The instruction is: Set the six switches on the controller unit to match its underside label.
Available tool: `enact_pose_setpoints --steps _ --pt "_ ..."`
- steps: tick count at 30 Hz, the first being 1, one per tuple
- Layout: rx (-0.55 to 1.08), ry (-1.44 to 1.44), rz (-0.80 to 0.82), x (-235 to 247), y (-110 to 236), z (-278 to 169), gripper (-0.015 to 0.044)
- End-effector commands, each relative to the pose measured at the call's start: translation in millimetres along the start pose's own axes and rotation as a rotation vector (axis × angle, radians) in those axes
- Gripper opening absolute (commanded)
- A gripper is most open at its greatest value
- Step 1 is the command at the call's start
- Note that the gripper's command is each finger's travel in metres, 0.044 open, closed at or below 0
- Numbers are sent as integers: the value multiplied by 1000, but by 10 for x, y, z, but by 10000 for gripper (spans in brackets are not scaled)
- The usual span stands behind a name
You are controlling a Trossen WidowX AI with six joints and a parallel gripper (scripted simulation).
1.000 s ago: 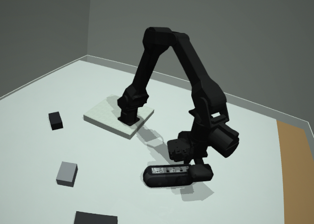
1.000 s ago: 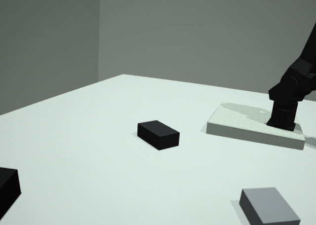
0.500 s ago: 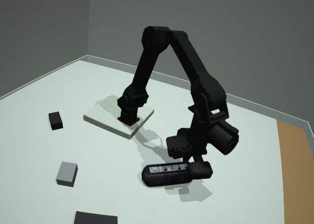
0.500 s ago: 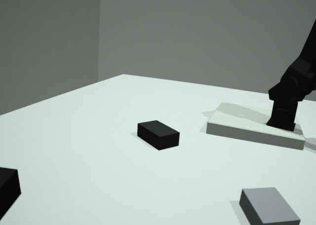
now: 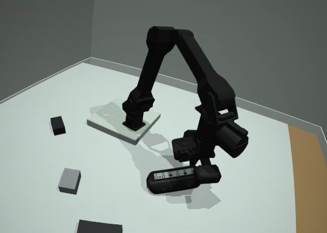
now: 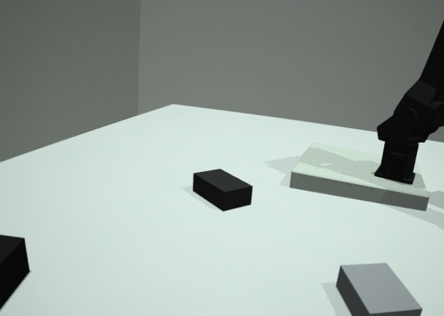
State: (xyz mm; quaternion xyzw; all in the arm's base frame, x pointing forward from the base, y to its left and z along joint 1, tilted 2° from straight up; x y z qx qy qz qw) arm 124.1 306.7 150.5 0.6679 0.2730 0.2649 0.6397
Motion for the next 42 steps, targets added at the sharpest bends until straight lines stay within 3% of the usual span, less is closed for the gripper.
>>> enact_pose_setpoints --steps 1,42 --pt "1 2 14 11 74 21 336" --pt "-1 2 14 -8 339 212 336"
Point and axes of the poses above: the point midway between the two fingers, 35 mm back from their tips, its own y axis back along the fingers, its own x axis across the jaws, z = x × y, the point moved 8 cm from there along y, back along the fingers, and after that the axes turned 5 degrees about y, right-handed, at the moved point
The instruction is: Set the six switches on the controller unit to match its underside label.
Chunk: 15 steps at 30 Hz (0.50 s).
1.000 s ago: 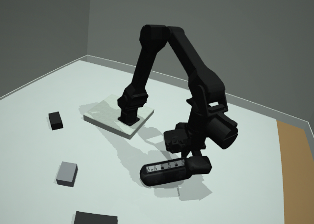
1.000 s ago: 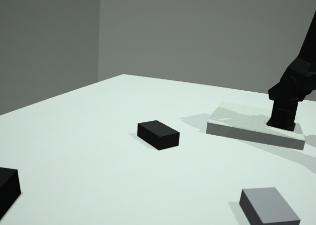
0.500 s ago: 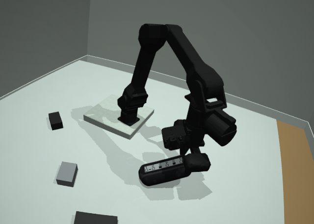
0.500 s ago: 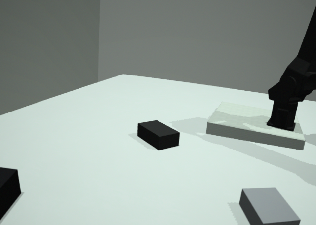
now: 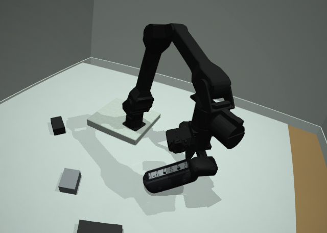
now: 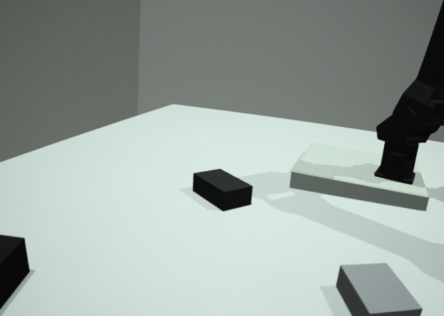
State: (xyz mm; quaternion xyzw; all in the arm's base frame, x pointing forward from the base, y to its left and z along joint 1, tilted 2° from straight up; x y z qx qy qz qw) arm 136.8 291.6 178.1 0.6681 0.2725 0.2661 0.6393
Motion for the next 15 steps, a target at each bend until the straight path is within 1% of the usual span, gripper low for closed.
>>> enact_pose_setpoints --steps 1,15 --pt "0 0 11 6 59 31 336" --pt "-1 0 11 -17 120 104 336"
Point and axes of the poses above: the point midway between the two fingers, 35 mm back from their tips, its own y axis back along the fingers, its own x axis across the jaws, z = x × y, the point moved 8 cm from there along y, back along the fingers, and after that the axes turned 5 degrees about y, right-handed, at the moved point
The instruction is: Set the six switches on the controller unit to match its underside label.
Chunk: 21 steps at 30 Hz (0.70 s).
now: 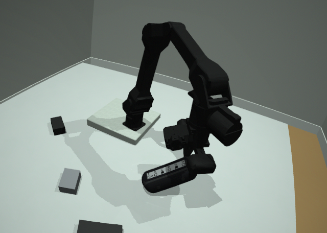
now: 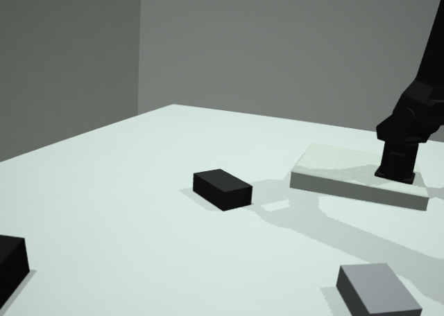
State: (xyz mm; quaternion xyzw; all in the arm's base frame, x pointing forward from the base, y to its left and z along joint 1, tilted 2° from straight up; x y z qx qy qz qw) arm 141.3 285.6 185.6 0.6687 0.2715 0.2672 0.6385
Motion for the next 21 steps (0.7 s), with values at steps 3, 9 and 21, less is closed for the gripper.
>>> enact_pose_setpoints --steps 3,9,21 --pt "-2 0 8 -11 58 51 336" --pt "-2 0 8 -15 91 86 336" --pt "-3 0 8 -22 154 160 336"
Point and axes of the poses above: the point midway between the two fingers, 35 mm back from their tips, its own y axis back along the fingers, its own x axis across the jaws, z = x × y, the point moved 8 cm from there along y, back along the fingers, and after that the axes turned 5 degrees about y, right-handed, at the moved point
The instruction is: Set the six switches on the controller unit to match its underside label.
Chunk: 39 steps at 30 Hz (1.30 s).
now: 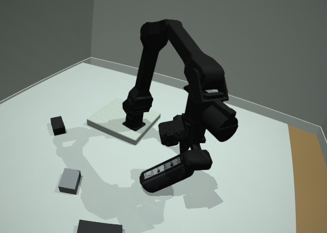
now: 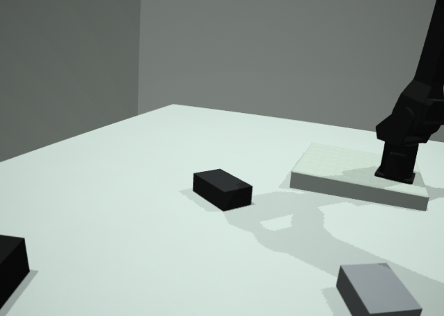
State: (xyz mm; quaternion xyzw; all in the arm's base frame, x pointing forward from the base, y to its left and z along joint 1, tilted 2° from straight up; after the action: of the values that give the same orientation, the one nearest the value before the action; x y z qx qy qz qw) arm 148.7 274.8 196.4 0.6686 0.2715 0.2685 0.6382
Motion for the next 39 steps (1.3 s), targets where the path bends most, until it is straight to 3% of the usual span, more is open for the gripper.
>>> enact_pose_setpoints --steps 1,39 --pt "-2 -2 6 0 46 43 336" --pt "-5 -2 6 -24 207 304 336"
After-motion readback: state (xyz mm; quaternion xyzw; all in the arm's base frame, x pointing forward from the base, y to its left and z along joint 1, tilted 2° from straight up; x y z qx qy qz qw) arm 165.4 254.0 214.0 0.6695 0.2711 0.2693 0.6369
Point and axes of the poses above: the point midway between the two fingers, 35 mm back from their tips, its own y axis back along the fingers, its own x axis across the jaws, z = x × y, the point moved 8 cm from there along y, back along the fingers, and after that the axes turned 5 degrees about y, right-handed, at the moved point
